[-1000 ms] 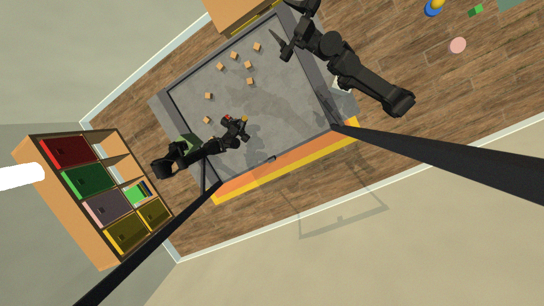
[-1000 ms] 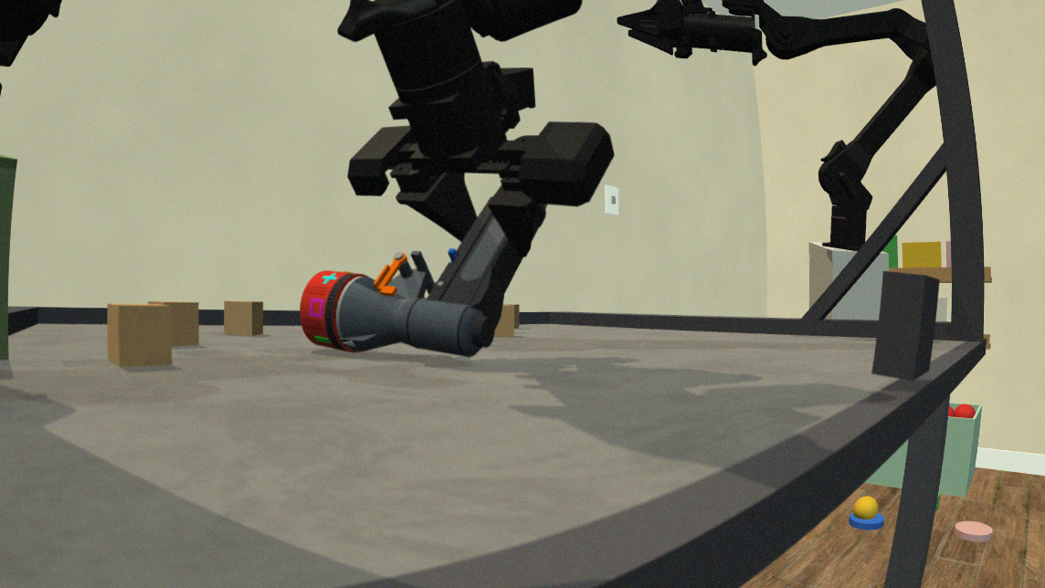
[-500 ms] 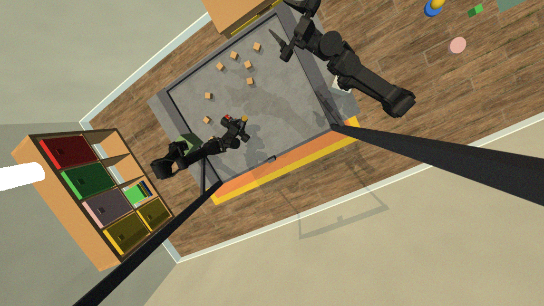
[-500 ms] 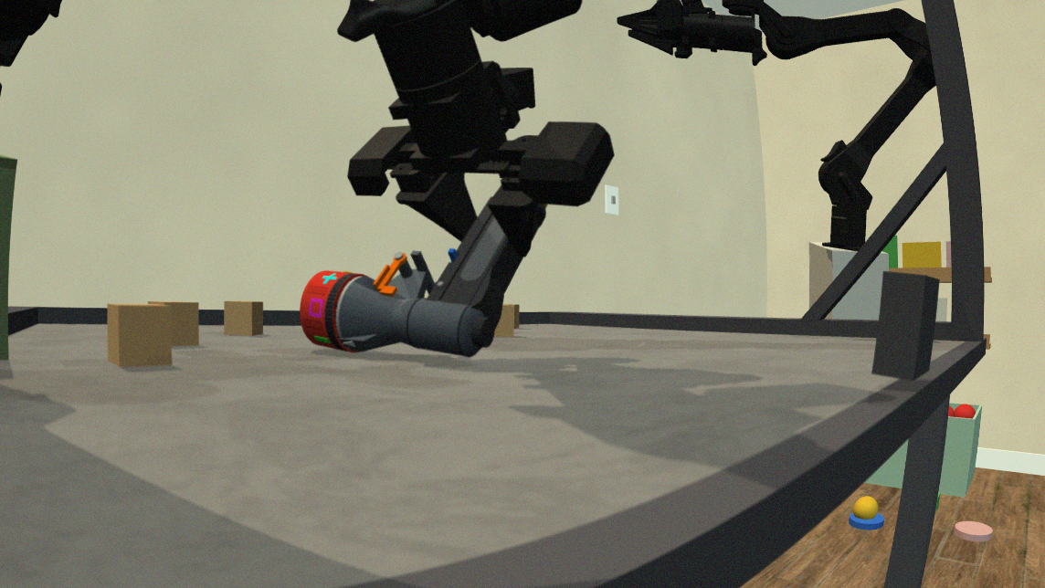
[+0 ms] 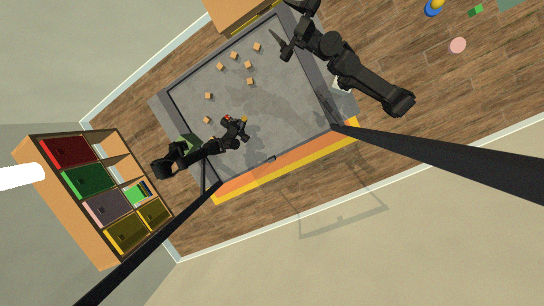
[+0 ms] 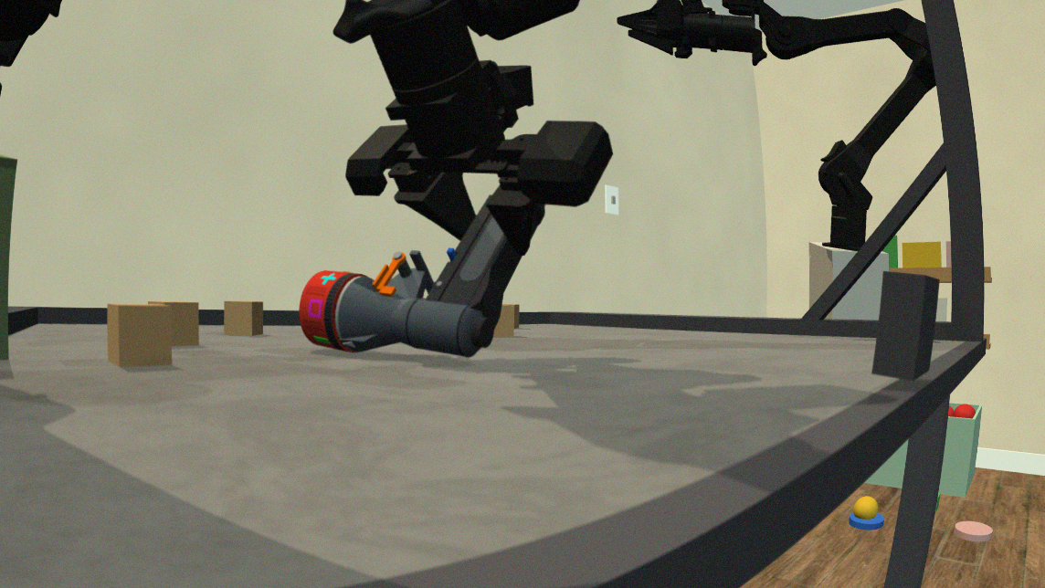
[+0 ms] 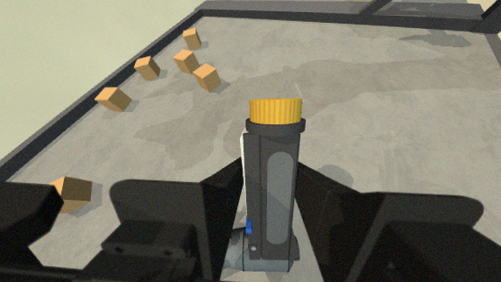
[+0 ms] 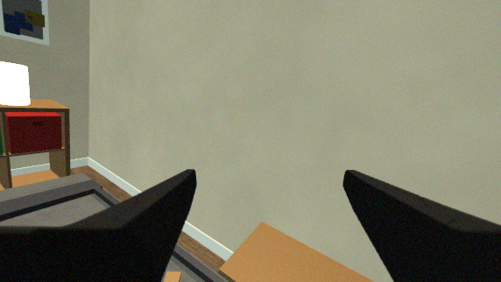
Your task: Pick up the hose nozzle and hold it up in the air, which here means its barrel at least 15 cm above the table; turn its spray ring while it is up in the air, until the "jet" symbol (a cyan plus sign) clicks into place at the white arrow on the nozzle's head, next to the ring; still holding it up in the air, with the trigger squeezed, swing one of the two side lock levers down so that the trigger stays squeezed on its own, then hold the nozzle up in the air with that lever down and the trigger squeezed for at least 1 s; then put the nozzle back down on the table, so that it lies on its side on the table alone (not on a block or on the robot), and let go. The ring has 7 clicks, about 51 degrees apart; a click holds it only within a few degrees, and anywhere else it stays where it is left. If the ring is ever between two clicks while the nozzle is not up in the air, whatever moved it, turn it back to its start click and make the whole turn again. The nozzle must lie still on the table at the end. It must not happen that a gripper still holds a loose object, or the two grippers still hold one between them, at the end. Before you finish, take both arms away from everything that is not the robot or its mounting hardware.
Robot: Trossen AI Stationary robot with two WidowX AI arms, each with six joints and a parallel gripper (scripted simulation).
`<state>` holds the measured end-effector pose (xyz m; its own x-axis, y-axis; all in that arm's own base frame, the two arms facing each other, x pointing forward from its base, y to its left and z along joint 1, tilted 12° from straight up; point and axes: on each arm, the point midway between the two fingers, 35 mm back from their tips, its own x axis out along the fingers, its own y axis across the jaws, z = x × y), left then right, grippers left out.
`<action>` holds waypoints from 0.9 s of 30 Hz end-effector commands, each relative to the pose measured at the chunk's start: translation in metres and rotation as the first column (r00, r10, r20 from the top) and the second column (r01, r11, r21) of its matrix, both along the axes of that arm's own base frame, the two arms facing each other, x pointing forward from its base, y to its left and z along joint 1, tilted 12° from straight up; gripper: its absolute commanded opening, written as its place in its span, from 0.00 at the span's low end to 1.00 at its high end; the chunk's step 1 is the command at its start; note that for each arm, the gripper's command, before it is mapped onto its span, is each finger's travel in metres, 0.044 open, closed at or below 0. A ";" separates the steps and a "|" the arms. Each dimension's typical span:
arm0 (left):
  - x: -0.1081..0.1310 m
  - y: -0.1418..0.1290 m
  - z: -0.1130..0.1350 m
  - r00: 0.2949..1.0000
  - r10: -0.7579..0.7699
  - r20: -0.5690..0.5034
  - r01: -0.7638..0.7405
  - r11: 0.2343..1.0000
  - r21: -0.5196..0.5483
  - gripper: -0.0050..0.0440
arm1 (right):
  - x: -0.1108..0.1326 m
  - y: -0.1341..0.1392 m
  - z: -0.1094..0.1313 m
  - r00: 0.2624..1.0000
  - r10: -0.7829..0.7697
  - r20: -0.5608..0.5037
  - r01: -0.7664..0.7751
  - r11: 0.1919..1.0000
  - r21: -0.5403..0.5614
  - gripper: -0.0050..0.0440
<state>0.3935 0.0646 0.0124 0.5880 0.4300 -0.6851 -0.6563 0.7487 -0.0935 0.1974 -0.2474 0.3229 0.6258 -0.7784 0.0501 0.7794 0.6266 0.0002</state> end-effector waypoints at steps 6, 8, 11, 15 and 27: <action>-0.009 -0.009 0.010 0.995 0.010 0.101 -0.017 0.998 0.066 0.44 | -0.001 0.001 0.007 1.000 0.001 0.011 -0.001 1.000 -0.014 0.93; -0.011 -0.011 0.010 0.993 0.010 0.117 -0.019 0.997 0.081 0.44 | -0.001 0.001 0.007 1.000 0.001 0.011 -0.001 1.000 -0.014 0.93; -0.015 -0.014 0.010 0.990 0.008 0.140 -0.023 0.994 0.104 0.44 | -0.001 0.001 0.007 1.000 0.001 0.011 -0.001 1.000 -0.014 0.93; -0.016 -0.016 0.011 0.988 0.006 0.155 -0.024 0.993 0.116 0.44 | -0.001 0.001 0.007 1.000 0.001 0.011 -0.001 1.000 -0.014 0.93; -0.021 -0.019 0.008 0.983 0.004 0.184 -0.031 0.989 0.147 0.44 | -0.001 0.001 0.007 1.000 0.001 0.011 -0.001 1.000 -0.014 0.93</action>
